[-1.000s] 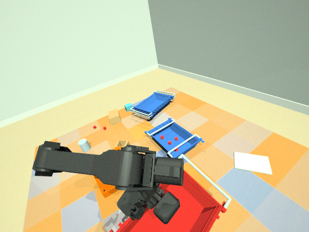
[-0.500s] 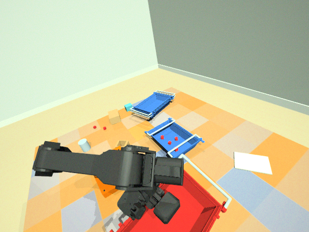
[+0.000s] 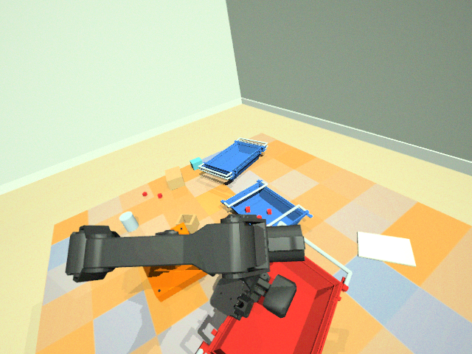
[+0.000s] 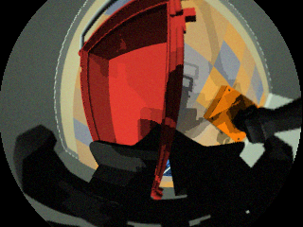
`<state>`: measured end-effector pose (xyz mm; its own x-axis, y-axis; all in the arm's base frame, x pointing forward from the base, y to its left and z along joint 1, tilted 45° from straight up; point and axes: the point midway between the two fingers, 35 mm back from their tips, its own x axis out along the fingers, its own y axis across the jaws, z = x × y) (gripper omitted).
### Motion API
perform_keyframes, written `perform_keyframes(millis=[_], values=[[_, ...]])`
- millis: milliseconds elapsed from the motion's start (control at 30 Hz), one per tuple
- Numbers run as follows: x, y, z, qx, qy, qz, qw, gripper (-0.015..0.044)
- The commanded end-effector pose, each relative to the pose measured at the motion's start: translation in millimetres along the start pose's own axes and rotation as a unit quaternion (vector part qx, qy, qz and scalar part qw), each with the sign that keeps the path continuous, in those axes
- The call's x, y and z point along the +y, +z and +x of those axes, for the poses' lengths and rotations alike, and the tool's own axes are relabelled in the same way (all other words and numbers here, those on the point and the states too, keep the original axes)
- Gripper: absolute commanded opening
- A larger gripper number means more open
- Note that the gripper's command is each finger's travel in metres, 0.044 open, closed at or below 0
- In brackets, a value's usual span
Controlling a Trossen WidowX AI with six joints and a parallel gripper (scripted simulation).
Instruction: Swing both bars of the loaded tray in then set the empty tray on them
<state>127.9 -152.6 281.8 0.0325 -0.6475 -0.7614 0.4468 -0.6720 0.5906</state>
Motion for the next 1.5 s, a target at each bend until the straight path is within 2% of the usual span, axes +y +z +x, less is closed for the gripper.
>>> perform_keyframes(millis=[0, 733, 1467], values=[[7.4, -12.4, -1.8, 0.006, 0.007, -0.014, 1.000, 0.0000], [1.8, -104.0, 9.3, 0.019, -0.019, -0.159, 0.987, 0.0000], [-38.2, -194.4, 11.4, 0.017, -0.026, -0.303, 0.952, 0.0000]])
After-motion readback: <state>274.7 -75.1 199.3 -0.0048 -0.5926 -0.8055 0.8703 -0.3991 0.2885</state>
